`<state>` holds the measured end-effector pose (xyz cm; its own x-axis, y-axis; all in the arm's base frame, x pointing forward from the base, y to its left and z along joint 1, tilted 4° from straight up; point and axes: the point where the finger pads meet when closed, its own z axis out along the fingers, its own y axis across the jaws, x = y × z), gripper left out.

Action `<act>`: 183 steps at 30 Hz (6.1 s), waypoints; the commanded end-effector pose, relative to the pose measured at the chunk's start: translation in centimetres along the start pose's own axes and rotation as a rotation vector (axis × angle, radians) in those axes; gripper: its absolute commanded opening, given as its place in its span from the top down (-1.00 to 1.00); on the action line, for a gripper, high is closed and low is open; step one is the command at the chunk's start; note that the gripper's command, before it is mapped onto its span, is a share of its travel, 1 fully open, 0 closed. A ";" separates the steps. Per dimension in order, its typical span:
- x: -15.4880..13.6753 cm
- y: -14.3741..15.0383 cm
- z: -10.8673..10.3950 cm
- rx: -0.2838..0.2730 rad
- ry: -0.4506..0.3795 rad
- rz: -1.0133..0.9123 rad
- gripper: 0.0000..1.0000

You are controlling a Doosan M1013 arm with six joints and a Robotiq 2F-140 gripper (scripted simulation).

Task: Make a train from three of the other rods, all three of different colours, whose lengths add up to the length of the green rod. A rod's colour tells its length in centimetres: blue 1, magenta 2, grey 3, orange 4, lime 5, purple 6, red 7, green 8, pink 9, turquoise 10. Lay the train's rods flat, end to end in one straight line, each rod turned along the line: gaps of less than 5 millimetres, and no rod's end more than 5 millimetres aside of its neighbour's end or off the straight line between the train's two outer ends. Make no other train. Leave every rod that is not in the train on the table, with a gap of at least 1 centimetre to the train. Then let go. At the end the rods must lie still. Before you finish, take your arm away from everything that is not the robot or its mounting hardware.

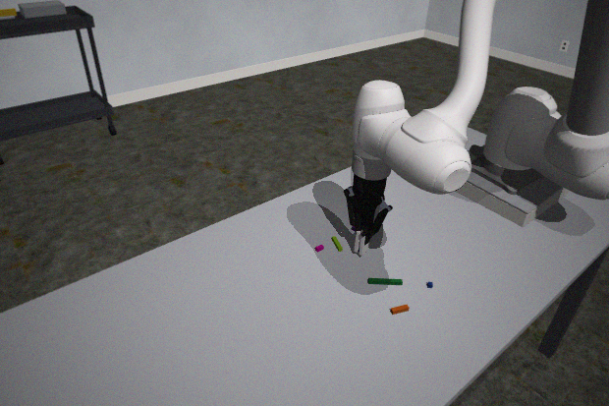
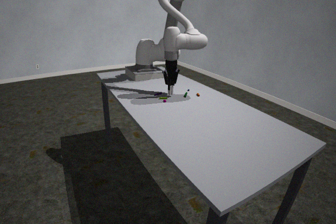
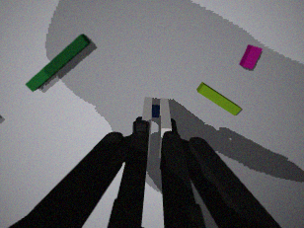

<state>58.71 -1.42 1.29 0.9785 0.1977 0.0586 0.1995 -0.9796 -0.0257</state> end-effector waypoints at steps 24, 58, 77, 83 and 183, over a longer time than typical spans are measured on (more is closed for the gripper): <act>0.0 0.0 0.9 0.000 0.000 0.000 0.94; 0.0 0.0 1.2 0.000 0.000 0.000 0.94; 0.0 0.0 1.2 0.000 0.000 0.000 0.80; 0.0 0.0 1.2 0.000 0.000 0.000 0.71; 6.5 9.0 -5.6 0.000 0.000 0.216 0.71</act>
<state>66.52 -9.13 7.05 0.9985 -0.0170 0.0518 -0.0151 -0.9992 -0.0377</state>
